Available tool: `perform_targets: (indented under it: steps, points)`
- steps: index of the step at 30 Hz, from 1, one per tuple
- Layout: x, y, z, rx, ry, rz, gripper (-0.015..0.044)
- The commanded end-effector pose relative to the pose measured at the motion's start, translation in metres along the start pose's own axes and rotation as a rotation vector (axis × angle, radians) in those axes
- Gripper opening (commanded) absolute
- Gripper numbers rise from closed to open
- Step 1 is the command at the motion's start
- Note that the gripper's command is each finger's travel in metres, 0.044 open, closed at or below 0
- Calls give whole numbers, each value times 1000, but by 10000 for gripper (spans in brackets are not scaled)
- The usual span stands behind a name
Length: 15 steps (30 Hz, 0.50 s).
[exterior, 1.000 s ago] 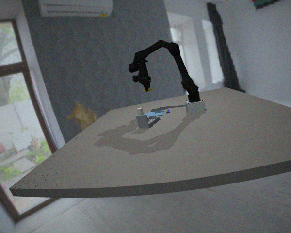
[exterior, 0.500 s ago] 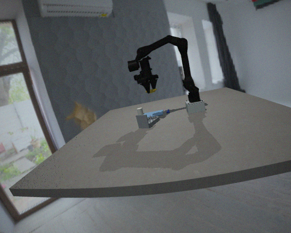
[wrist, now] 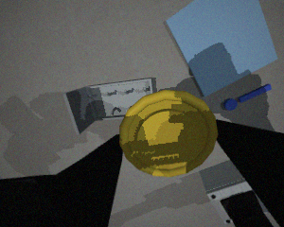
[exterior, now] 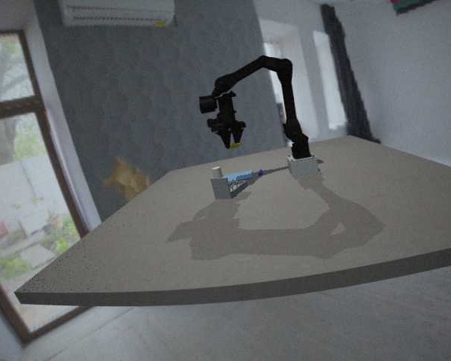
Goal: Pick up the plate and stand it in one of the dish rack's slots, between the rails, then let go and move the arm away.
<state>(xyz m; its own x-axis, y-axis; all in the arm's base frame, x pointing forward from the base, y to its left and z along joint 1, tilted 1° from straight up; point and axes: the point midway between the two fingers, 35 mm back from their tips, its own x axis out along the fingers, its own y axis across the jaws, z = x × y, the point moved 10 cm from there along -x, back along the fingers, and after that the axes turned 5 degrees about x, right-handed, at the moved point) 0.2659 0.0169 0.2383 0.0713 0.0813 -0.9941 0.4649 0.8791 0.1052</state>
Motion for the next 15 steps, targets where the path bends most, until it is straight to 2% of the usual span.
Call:
perform_targets:
  steps: [1, 15]
  points:
    - [18, 0, 9, -37, 13, 68, 0]
    - [72, -8, 34, -213, -27, 349, 0]
